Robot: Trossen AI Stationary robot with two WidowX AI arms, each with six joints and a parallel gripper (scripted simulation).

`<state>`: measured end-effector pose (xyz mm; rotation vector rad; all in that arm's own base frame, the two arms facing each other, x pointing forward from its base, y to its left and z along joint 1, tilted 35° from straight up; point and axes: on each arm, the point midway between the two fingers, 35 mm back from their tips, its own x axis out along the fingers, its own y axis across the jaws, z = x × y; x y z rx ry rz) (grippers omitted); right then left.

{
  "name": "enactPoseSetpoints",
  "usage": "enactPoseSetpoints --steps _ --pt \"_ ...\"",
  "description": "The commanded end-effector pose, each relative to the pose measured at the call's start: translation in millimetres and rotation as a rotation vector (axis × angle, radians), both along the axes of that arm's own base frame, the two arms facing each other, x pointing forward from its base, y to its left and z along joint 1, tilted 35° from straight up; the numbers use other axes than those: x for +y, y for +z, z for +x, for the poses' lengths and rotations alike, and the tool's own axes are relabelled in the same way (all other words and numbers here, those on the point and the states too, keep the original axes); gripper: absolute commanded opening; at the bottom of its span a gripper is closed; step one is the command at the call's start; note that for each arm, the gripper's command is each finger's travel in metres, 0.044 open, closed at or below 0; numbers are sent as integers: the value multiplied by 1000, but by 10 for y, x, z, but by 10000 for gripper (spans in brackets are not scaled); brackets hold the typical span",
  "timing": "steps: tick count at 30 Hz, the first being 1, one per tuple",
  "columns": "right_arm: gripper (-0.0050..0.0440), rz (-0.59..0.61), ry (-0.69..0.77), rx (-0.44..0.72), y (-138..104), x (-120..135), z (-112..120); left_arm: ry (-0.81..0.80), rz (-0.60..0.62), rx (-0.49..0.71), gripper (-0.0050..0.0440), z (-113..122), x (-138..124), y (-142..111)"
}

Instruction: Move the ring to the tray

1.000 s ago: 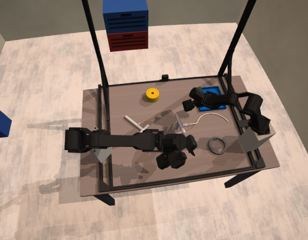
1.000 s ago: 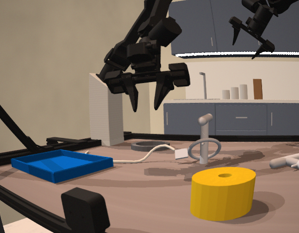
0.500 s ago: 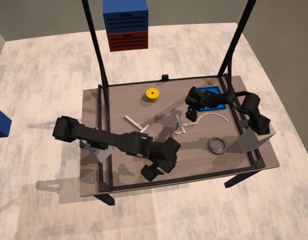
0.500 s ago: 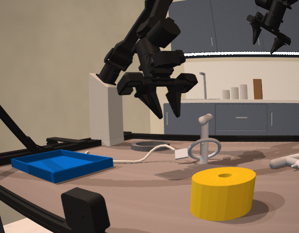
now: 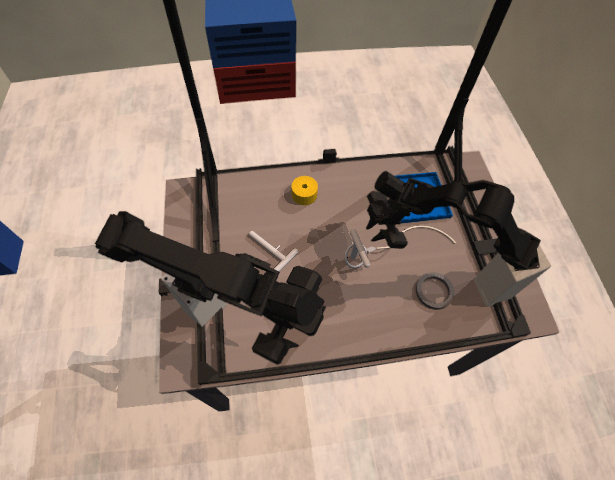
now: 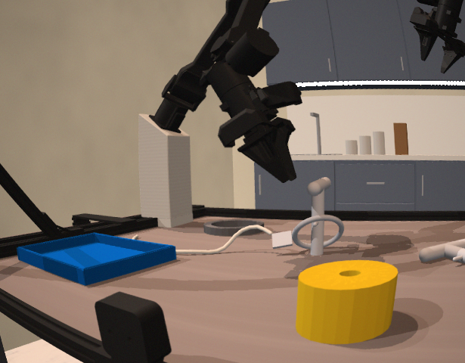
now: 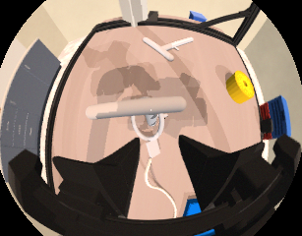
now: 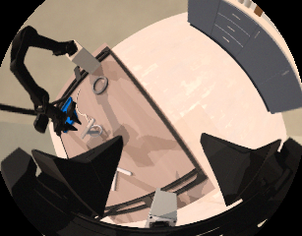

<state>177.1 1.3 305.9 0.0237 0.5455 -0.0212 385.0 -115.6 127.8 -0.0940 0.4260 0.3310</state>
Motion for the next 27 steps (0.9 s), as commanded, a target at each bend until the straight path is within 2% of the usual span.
enactPoseSetpoints --steps 1,19,21,24,27 --pt "400 -17 27 8 13 -13 -71 58 -35 -12 200 10 22 -8" --pt "400 -17 27 8 13 -13 -71 58 -35 -12 200 14 21 -30" --pt "400 -17 27 8 13 -13 -71 58 -35 -12 200 47 21 -205" --pt "400 -17 27 8 13 -13 -71 58 -24 6 200 60 56 -608" --pt "400 -17 27 8 13 -13 -71 58 -28 -1 200 68 57 -640"
